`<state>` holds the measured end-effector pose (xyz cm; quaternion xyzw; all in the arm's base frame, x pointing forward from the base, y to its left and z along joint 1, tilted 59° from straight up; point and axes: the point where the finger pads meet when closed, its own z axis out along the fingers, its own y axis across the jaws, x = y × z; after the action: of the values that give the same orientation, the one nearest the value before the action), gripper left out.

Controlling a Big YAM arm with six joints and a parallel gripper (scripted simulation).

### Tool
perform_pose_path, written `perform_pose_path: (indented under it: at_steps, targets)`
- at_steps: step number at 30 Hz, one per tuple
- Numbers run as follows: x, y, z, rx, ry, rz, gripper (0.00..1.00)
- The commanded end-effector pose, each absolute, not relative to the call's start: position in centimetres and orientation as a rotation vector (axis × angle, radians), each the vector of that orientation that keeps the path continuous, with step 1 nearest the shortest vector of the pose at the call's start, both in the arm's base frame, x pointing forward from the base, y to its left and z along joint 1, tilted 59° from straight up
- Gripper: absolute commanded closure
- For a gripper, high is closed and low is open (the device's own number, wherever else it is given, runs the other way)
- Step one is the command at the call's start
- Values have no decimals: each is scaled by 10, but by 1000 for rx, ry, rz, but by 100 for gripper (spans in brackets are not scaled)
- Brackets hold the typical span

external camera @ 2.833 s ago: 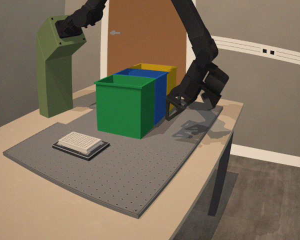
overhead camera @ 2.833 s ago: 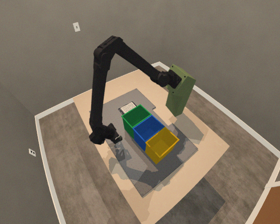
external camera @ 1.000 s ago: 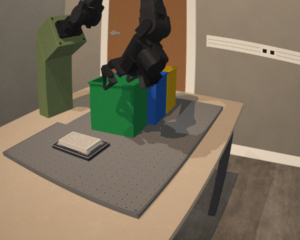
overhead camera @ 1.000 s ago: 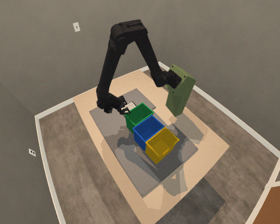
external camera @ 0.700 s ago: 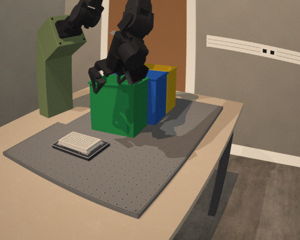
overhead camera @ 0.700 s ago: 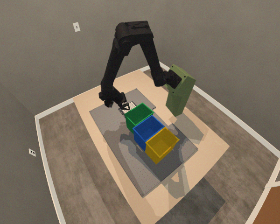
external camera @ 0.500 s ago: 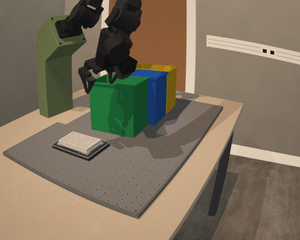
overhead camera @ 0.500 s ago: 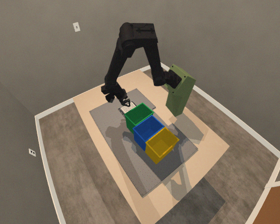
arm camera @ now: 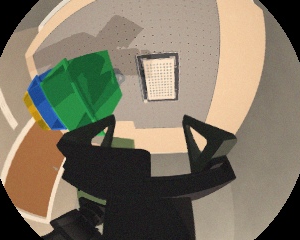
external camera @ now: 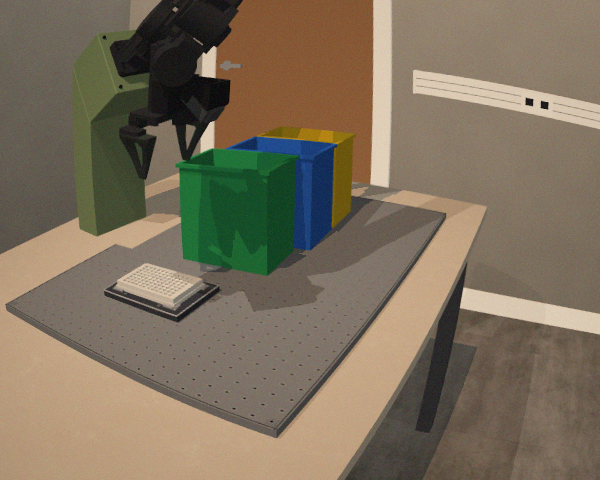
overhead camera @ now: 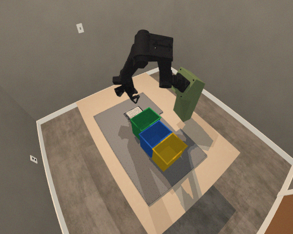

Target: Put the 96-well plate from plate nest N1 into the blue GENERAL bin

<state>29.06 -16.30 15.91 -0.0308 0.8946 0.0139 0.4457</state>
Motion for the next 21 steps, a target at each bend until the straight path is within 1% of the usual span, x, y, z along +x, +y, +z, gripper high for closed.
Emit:
perform_pose_path:
  at_steps: [1,4,7,21]
  targets:
    - [278,-180,165,-157,2141,-89,0]
    - [269,-187,164,-179,2097,-139,0]
    - [274,-194,171,-183,2093,-144,0]
    - [277,-183,156,-193,2111,-108,0]
